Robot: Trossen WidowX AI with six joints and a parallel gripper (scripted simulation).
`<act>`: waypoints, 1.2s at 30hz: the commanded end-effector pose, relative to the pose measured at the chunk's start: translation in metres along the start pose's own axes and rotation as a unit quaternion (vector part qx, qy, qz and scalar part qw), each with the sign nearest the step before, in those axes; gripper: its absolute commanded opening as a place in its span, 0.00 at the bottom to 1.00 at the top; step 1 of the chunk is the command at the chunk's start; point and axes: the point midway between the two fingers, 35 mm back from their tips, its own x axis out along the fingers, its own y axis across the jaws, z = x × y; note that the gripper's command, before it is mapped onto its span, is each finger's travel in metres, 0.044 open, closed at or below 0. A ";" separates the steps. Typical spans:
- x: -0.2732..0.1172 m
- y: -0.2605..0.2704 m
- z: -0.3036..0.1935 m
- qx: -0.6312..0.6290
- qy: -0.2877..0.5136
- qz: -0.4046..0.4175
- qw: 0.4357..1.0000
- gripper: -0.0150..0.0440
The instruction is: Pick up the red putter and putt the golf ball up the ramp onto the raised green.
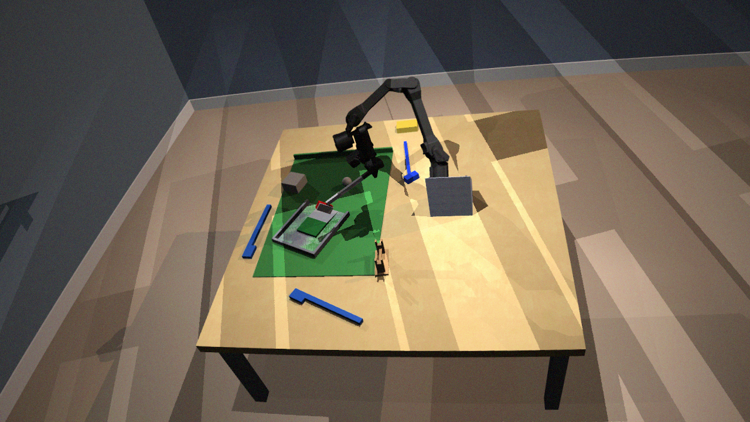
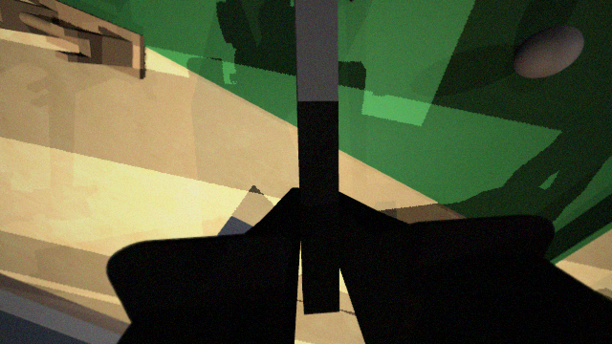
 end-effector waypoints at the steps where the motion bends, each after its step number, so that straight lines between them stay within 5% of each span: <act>1: -0.013 -0.020 -0.013 0.087 0.001 -0.004 0.996 0.25; 17: -0.044 -0.084 -0.089 0.409 0.036 -0.026 0.912 0.25; 36: -0.006 -0.095 -0.091 0.442 0.053 -0.029 0.895 0.25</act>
